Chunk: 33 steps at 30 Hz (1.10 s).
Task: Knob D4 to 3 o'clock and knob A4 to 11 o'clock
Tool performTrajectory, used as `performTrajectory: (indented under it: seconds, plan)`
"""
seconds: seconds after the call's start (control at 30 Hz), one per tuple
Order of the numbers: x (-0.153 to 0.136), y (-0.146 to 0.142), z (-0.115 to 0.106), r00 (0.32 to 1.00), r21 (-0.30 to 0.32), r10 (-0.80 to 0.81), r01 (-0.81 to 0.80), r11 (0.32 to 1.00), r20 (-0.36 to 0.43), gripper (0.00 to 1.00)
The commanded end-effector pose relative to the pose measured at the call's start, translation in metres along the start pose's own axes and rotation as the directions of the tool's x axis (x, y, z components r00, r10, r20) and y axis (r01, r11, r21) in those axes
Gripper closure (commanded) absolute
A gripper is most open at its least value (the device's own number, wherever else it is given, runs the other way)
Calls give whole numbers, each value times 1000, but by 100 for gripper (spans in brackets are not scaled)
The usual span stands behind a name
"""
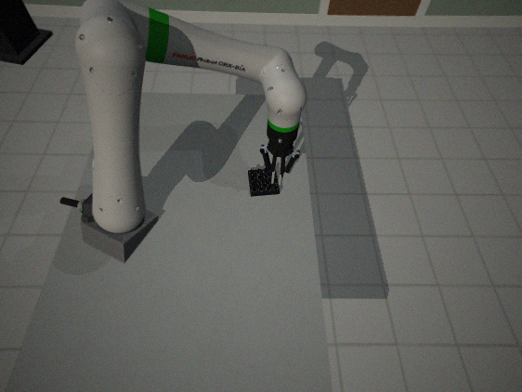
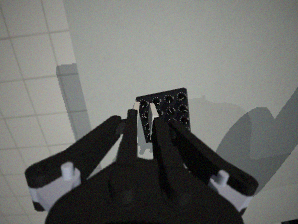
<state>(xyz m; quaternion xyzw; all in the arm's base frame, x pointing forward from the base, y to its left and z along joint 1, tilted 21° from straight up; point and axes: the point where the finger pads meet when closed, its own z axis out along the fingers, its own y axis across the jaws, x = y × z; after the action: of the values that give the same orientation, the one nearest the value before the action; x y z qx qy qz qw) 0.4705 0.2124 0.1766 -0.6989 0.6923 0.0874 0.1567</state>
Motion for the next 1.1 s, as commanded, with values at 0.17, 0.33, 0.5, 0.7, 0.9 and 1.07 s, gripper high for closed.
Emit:
performTrajectory:
  seconds: [0.17, 0.33, 0.5, 0.7, 0.9, 1.07]
  plan:
    - [0, 0, -1, 1000, 0, 0, 0, 1000, 0, 88]
    - [1, 3, -2, 999, 0, 49, -49, 999, 0, 88]
    - [3, 12, -5, 980, 0, 200, -200, 980, 0, 88]
    - [6, 22, -8, 940, 0, 340, -340, 940, 0, 88]
    - [9, 32, -11, 874, 0, 486, -486, 874, 0, 88]
    - [11, 39, -13, 807, 0, 590, -590, 807, 0, 88]
